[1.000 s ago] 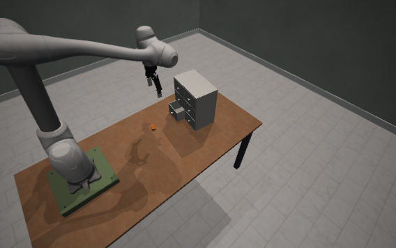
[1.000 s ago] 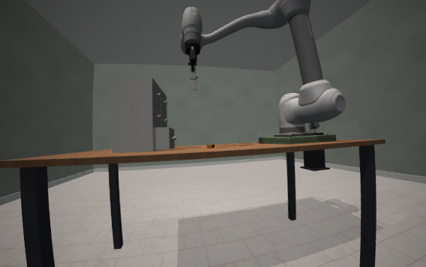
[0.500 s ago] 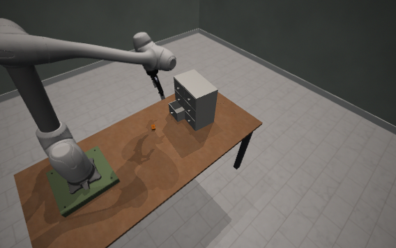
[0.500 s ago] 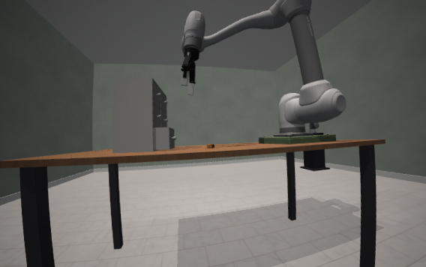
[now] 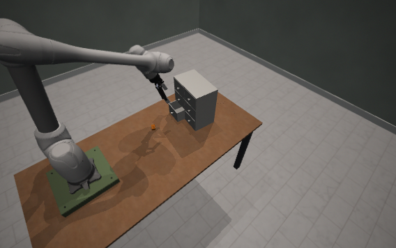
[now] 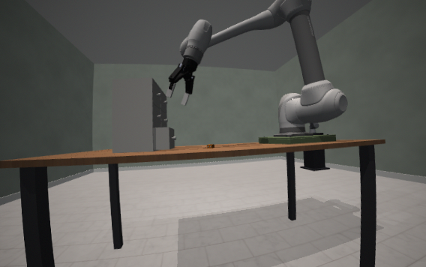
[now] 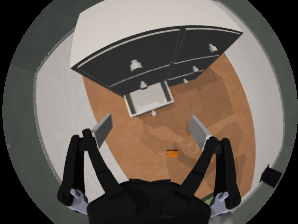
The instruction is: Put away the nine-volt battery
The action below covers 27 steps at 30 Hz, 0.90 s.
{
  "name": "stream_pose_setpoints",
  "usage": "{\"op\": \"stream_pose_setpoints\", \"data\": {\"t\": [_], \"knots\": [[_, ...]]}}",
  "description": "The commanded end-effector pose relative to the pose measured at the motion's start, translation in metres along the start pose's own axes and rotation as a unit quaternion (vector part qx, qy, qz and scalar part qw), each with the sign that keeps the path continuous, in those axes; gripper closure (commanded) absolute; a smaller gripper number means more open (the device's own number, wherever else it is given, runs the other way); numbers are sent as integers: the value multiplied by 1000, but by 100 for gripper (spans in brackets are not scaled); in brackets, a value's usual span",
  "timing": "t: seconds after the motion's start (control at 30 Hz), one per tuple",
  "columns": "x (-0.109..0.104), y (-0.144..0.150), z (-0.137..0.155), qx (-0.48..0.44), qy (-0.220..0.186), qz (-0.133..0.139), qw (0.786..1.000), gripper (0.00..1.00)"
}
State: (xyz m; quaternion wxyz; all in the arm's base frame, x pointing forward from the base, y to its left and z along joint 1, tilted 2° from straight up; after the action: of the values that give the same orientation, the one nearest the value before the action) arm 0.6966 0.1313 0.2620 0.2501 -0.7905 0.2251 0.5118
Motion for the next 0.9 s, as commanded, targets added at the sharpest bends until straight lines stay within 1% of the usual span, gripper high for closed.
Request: {"op": "stream_pose_setpoints", "data": {"t": [0.0, 0.3, 0.87], "knots": [[14, -4, -2, 26, 33, 2, 999, 0], [22, -6, -2, 40, 48, 0, 998, 0], [22, -6, -2, 40, 48, -1, 998, 0]]}}
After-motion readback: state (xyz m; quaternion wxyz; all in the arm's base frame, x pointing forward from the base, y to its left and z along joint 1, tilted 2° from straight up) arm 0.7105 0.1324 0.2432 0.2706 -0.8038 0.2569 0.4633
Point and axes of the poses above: the point where the finger pads meet when closed, its own x axis out along the fingers, its own y axis across the jaws, z = x × y, the point moved 5 cm from there along -x, back along the fingers, and after that the axes turned 15 degrees about x, right-handed, at the moved point
